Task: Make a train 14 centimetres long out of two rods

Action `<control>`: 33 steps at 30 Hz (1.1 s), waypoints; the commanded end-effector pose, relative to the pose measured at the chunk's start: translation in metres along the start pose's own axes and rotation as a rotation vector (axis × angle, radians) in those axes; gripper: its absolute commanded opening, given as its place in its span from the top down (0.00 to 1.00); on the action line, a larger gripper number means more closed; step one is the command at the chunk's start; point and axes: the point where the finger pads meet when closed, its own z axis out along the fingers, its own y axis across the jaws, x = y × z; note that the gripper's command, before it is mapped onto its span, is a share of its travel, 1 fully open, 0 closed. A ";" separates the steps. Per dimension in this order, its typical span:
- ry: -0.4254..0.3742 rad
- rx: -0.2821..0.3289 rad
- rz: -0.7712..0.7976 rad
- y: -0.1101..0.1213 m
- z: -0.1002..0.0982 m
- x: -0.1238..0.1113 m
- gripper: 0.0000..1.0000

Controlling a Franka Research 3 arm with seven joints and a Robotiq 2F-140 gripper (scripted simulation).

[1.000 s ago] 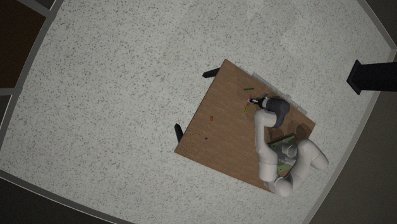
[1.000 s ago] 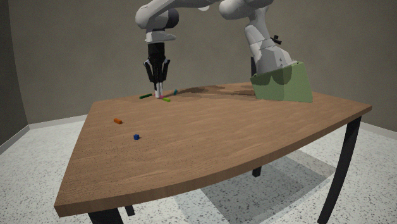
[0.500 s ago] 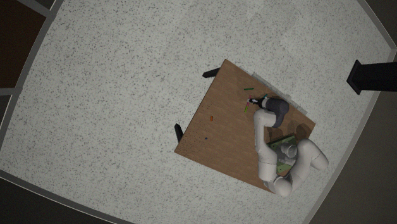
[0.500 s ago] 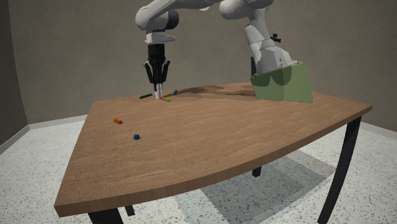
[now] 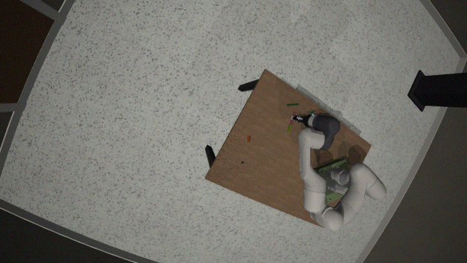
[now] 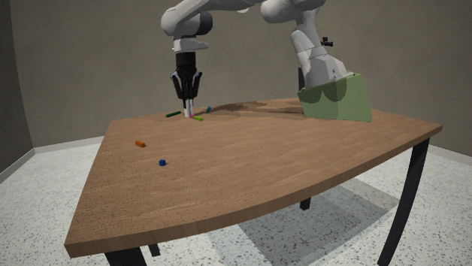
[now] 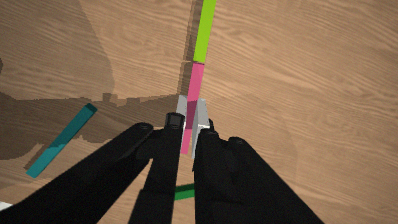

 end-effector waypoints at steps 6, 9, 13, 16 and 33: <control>-0.003 -0.002 -0.004 0.001 0.000 -0.001 0.88; -0.003 -0.002 -0.004 0.001 0.000 -0.001 0.88; -0.003 -0.002 -0.004 0.001 0.000 -0.001 0.88; -0.003 -0.002 -0.004 0.001 0.000 -0.001 0.85; -0.003 -0.002 -0.004 0.001 0.000 -0.001 0.77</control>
